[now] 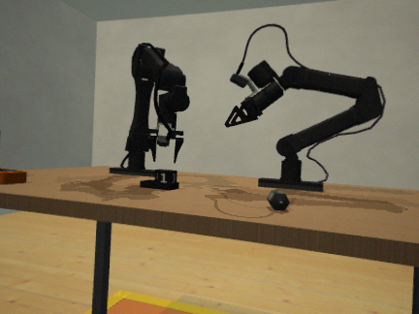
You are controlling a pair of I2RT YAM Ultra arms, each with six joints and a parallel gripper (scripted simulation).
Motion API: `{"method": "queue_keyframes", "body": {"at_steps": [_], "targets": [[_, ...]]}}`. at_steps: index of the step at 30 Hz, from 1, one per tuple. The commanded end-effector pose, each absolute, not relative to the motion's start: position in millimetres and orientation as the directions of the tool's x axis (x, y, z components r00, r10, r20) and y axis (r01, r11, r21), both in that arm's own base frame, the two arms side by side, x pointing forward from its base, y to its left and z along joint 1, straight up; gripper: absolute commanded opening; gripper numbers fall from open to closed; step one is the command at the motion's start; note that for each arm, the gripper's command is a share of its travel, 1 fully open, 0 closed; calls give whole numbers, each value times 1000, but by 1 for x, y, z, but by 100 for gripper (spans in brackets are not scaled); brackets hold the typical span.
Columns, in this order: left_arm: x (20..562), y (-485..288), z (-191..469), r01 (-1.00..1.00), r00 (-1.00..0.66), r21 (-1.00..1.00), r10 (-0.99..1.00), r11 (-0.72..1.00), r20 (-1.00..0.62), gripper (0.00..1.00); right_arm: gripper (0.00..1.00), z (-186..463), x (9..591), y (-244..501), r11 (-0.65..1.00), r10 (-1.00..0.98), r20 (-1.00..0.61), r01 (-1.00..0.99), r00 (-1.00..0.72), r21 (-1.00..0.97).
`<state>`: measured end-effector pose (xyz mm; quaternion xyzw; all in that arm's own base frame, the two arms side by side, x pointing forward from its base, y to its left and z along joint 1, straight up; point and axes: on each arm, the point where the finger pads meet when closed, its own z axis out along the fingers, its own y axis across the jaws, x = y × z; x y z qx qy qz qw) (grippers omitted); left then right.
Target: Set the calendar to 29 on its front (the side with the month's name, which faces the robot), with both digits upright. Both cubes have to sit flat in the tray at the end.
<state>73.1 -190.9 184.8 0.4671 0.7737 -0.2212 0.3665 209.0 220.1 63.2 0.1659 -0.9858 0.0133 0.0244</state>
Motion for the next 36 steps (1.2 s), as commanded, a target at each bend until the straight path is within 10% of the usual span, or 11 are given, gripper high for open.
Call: {"method": "queue_keyframes", "body": {"at_steps": [1, 36], "targets": [[59, -203, 196, 961, -153, 8, 555, 276, -817, 100, 64, 69, 203, 225, 994, -106, -46, -107, -993, 27], [79, -194, 201, 935, -171, 25, 513, 353, -841, 100, 64, 36, 181, 210, 1000, 7, -4, 7, -1000, 5]]}}
